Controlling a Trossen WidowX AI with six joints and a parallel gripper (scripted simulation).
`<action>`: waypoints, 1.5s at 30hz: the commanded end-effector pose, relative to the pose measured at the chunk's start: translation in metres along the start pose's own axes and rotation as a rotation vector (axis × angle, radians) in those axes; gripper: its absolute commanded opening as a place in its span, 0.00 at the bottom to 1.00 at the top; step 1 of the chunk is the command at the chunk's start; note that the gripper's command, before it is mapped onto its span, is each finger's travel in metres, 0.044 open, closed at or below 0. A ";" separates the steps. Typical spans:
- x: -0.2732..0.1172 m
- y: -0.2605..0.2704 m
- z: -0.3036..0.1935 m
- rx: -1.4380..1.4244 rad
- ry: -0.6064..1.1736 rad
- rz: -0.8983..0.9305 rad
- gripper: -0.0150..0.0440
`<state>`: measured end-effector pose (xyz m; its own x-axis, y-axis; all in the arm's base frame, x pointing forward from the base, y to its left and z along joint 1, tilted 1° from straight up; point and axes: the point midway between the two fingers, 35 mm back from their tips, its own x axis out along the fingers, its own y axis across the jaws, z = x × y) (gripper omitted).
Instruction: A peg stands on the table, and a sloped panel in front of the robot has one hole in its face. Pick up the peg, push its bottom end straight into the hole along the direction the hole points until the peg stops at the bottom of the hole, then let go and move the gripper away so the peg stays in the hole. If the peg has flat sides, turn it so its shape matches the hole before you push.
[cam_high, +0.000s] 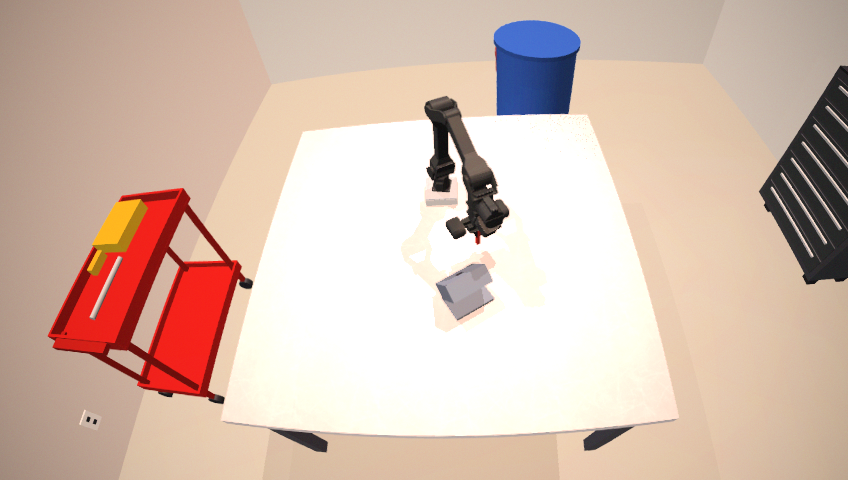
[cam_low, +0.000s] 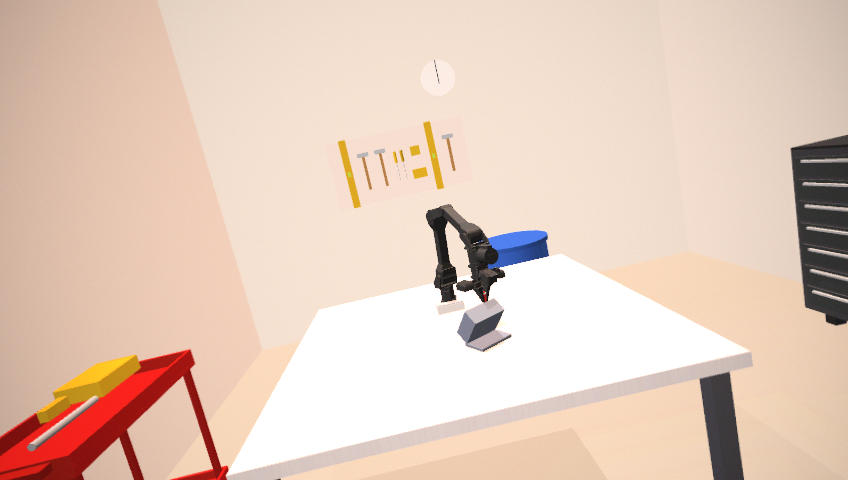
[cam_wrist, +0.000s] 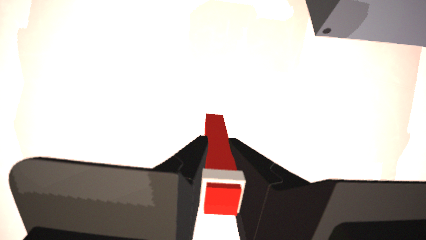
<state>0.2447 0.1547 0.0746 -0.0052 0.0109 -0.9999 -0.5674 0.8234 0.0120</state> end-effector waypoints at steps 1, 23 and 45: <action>-0.018 0.000 0.002 0.000 -0.006 0.002 0.25; -0.046 -0.010 0.001 0.010 -0.055 0.042 0.25; -0.046 -0.029 0.003 0.020 -0.175 0.107 0.25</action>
<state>0.2634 0.1355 0.1224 0.0744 0.1783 -0.9811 -0.5529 0.8262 0.1082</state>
